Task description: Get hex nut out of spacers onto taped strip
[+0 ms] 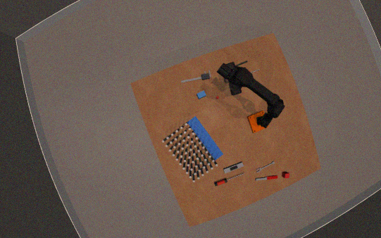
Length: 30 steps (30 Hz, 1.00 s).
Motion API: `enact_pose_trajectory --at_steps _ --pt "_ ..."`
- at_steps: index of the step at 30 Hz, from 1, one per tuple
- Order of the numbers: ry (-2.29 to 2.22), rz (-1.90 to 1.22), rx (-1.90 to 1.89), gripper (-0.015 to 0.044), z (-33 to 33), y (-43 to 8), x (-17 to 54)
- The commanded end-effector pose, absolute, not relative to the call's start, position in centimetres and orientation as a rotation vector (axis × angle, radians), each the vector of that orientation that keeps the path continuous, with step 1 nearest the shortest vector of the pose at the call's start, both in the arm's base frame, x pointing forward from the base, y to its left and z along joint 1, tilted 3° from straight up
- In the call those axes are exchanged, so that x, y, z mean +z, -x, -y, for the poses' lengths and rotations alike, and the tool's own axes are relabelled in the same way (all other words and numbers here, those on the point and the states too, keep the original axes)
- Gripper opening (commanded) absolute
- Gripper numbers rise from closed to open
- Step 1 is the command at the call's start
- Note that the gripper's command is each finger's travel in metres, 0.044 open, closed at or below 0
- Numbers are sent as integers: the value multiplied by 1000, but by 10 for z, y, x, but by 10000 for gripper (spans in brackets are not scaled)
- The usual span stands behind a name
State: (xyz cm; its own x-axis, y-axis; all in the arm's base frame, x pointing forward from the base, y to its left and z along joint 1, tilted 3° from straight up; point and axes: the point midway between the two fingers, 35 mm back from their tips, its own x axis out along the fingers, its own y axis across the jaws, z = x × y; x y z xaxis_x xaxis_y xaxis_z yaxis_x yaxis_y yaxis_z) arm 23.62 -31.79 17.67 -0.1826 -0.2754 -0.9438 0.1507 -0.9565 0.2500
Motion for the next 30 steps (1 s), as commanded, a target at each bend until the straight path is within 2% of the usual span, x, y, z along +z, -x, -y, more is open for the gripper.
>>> enact_pose_trajectory --at_steps 1,7,30 --pt "-1811 156 -2200 0 315 -233 197" --pt "-1805 127 -2190 0 314 -234 197" --pt "-1520 -703 -1717 0 254 -259 198"
